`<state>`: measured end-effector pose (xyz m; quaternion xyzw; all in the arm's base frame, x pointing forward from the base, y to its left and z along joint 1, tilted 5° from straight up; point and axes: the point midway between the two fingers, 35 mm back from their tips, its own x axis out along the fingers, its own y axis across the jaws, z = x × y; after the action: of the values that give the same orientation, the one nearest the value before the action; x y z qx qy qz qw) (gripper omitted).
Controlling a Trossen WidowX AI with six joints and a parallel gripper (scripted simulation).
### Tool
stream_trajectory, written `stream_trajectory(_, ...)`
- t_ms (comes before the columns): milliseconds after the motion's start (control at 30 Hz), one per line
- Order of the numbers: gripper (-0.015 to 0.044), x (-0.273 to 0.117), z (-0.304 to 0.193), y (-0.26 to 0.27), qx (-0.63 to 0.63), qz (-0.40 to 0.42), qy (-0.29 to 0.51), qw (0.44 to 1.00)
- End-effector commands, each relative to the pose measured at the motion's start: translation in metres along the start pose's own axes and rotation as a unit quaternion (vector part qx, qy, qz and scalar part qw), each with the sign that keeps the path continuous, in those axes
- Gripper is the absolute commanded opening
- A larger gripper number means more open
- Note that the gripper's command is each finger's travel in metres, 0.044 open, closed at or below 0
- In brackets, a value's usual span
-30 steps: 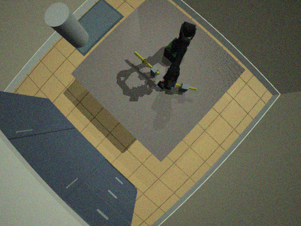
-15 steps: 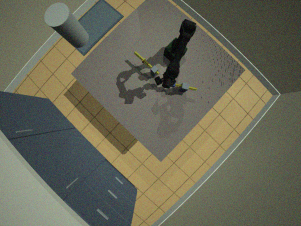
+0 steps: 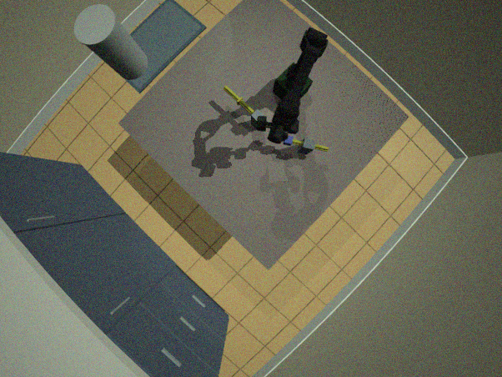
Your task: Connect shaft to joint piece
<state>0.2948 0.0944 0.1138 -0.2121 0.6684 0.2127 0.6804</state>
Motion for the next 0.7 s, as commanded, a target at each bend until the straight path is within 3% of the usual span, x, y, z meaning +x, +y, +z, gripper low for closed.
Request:
stream_trajectory(0,0.0440,-0.013,-0.001,-0.001,0.071,0.008,-0.007,0.997)
stream_trajectory(500,0.0440,-0.055,-0.011,-0.004,0.320,0.038,-0.013,0.946)
stream_trajectory(667,0.0440,-0.059,-0.012,-0.004,0.344,0.041,-0.013,0.938)
